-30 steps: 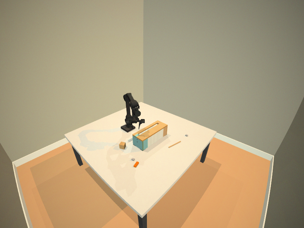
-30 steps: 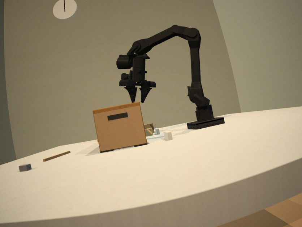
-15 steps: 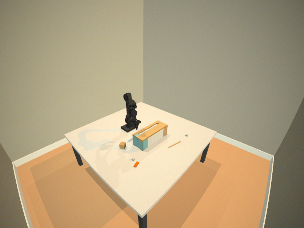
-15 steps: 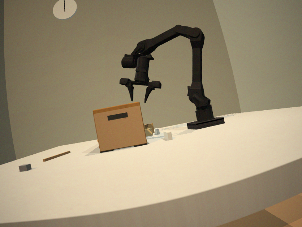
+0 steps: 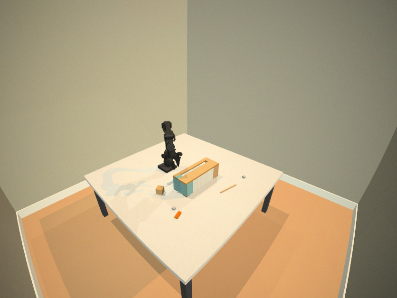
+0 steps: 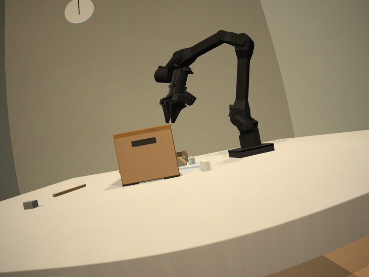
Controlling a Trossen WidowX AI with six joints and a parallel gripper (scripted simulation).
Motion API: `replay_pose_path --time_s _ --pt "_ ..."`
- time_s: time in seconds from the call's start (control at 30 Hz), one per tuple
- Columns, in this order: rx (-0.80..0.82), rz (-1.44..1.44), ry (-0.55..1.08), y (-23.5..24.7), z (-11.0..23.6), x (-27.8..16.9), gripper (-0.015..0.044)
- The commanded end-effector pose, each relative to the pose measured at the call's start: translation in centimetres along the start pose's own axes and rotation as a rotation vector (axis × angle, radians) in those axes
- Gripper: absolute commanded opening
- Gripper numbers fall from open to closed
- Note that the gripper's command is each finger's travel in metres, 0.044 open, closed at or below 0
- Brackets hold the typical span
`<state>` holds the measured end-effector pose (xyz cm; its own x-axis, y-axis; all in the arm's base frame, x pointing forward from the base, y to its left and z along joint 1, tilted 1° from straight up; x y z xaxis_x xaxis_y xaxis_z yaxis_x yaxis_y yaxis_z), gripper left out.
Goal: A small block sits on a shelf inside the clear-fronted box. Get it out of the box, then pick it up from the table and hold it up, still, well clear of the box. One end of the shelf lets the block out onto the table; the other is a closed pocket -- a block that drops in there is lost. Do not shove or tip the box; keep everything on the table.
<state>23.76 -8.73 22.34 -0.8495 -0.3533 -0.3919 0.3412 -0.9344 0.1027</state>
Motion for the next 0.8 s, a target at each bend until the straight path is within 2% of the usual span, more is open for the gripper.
replay_pose_path --time_s 0.0,0.27,0.53,0.77 --pt "-0.023 -0.335 0.033 -0.2 0.0 0.6 0.0285" --pt "-0.023 -0.335 0.033 -0.2 -0.2 0.7 0.0285" --pt "-0.023 -0.335 0.033 -1.4 -8.1 3.8 0.0285" --pt "-0.024 -0.335 0.033 -1.6 -8.9 4.2 0.0285"
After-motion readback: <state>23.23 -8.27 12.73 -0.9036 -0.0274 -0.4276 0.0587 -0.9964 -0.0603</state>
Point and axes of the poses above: the point midway between the two fingers, 35 mm back from their tips, its own z axis back along the fingers, its own y axis across the jaws, x = y × z, the point moved 5 cm from there along z, back along the fingers, and after that the axes turned 7 degrees about -z, right-handed, at the moved point
